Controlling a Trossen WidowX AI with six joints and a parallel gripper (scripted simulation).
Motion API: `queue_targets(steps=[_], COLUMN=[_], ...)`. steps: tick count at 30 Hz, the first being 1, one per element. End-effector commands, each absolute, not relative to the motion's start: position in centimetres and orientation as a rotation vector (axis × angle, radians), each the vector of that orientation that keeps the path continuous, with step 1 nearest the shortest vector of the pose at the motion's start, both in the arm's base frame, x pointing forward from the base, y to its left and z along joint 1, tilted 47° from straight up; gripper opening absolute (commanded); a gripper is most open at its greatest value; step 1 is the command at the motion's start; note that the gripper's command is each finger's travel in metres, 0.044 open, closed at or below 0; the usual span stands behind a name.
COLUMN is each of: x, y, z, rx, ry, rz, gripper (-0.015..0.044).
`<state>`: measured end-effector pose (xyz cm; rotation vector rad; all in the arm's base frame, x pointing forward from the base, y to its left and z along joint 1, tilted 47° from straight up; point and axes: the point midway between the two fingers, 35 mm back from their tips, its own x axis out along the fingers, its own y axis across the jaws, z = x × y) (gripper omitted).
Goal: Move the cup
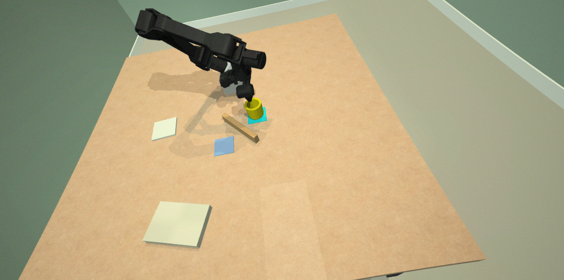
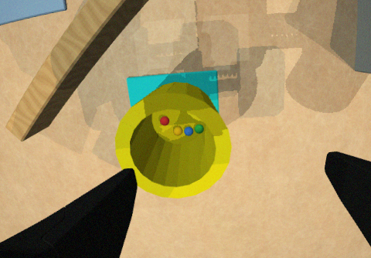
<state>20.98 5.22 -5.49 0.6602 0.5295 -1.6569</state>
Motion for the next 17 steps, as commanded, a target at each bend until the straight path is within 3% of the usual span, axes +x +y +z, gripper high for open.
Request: queue_targets(steps=[1,17], x=[21.4,21.6], y=[6.5,8.3], z=[-4.5,-2.5], rx=[0.681,0.677], ry=[0.529,0.530], rz=[-1.651,-1.647], gripper=[0.0440,0.0440])
